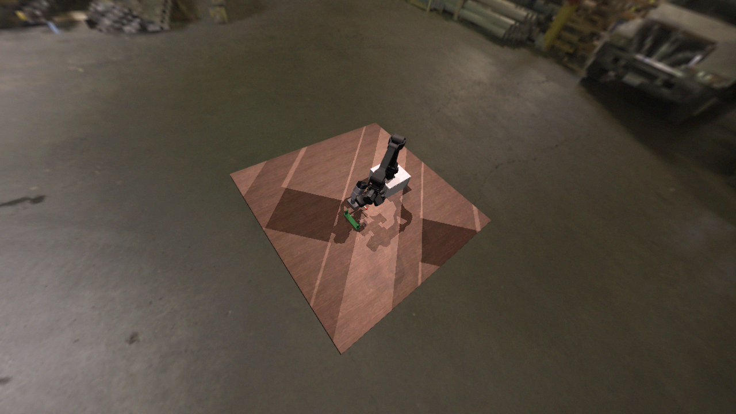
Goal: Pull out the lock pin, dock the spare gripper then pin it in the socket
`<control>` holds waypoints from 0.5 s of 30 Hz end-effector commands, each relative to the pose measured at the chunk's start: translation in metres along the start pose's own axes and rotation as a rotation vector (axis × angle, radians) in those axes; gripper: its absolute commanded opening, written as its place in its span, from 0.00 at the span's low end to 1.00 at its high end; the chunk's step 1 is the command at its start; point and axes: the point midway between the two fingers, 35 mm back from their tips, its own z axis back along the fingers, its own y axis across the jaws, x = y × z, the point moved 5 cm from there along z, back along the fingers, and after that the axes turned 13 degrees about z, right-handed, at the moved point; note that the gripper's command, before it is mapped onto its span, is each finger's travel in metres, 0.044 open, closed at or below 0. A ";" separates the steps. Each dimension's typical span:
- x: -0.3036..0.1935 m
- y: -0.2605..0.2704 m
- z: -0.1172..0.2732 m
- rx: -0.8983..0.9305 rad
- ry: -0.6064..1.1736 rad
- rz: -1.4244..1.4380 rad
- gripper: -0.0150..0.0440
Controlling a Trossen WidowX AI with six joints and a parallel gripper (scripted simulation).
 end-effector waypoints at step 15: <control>0.003 -0.001 0.008 0.000 0.001 0.001 1.00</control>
